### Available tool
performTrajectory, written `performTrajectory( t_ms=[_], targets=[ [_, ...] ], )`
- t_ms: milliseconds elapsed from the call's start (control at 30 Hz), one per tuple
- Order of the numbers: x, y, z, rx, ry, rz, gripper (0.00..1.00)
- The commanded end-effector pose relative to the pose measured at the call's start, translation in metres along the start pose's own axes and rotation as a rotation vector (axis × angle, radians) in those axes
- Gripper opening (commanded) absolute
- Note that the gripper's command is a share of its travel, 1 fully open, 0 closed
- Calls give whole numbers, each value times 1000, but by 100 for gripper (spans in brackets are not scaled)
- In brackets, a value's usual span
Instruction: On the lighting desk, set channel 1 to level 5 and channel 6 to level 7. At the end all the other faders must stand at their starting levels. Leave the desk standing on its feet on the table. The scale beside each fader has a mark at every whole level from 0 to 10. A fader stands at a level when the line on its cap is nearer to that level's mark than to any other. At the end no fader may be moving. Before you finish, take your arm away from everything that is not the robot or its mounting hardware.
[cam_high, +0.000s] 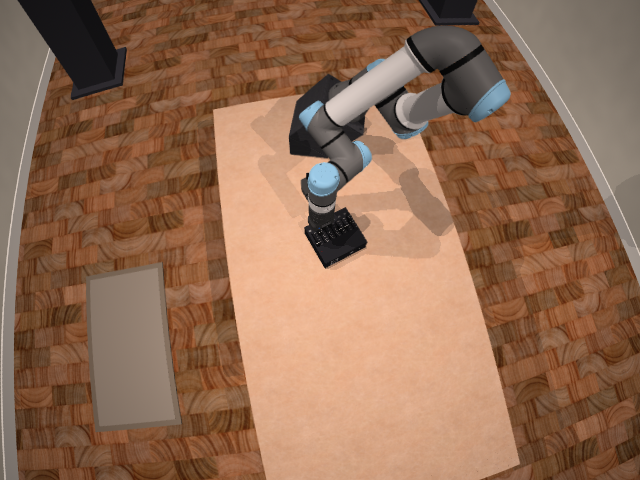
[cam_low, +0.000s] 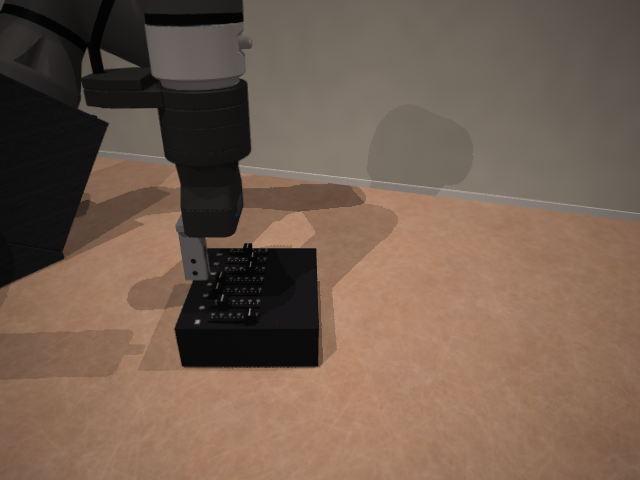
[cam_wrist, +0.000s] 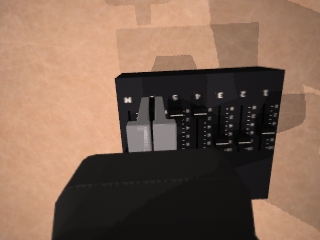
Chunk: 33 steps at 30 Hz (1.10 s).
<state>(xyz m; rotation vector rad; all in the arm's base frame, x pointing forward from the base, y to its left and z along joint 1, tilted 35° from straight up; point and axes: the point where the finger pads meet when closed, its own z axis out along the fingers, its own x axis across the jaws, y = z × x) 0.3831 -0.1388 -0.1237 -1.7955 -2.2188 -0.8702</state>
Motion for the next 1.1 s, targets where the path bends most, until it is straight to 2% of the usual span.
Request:
performTrajectory(
  t_ms=[0,1067],
  targets=[
    [0,0,2,-1,-1,0,0],
    [0,0,20,-1,-1,0,0]
  ],
)
